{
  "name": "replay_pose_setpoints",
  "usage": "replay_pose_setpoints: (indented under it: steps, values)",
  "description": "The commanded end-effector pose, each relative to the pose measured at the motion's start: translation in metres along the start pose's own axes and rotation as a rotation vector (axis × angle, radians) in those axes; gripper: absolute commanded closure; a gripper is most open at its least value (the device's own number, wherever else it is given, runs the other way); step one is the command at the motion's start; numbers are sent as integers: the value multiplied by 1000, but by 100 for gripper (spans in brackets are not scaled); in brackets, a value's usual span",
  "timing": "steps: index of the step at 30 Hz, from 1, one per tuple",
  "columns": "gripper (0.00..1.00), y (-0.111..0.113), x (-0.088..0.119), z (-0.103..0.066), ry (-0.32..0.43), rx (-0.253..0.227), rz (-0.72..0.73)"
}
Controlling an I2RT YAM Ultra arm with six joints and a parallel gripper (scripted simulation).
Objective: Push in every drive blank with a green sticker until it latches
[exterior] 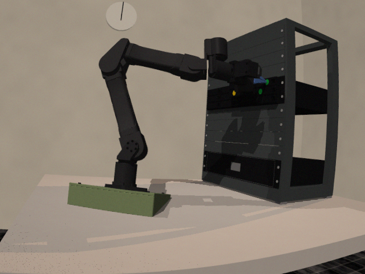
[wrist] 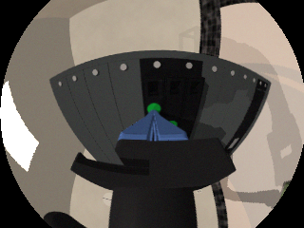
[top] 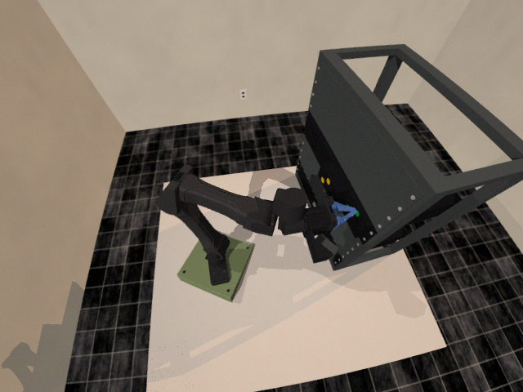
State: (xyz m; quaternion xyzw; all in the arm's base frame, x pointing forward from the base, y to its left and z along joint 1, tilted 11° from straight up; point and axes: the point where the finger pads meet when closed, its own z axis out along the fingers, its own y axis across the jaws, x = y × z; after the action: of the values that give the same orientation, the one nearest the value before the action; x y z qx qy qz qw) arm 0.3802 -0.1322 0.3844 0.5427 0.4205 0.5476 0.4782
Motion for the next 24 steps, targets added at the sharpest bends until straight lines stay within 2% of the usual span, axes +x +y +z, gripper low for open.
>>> replay_pose_setpoints:
  steps: [1,24]
  values:
    - [100,22,14,9,51,-54,-46]
    - [100,21,15,11,48,-55,-45]
